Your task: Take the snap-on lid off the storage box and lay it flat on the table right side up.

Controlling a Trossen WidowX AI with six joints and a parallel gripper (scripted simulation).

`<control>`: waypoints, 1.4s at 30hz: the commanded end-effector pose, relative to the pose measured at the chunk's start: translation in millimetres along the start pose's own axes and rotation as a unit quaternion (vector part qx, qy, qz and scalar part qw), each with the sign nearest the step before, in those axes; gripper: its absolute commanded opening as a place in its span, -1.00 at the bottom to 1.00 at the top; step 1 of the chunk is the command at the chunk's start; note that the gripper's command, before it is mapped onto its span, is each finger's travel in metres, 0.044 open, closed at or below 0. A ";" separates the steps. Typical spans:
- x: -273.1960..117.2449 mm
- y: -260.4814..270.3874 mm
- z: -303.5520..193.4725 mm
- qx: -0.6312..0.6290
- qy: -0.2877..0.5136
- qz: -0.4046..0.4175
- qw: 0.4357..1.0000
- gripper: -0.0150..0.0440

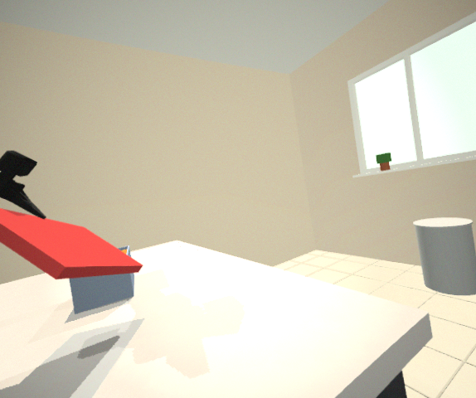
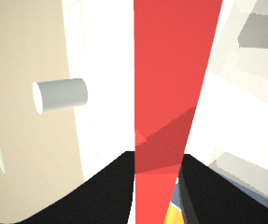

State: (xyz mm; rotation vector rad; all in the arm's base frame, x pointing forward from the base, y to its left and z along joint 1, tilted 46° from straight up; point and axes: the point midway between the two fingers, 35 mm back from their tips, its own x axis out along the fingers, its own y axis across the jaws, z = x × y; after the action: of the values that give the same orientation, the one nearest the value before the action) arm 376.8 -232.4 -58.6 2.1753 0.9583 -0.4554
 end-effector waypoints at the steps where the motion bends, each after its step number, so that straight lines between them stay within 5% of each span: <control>1: 1.5 -1.3 -1.3 -0.004 0.002 0.003 1.000 -0.49; 42: 24.8 -28.7 -3.7 -0.004 0.002 0.004 1.000 -0.49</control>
State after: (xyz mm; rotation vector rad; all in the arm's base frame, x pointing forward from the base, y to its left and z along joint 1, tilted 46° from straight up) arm 372.0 -205.2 -81.3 2.1719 0.9553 -0.4434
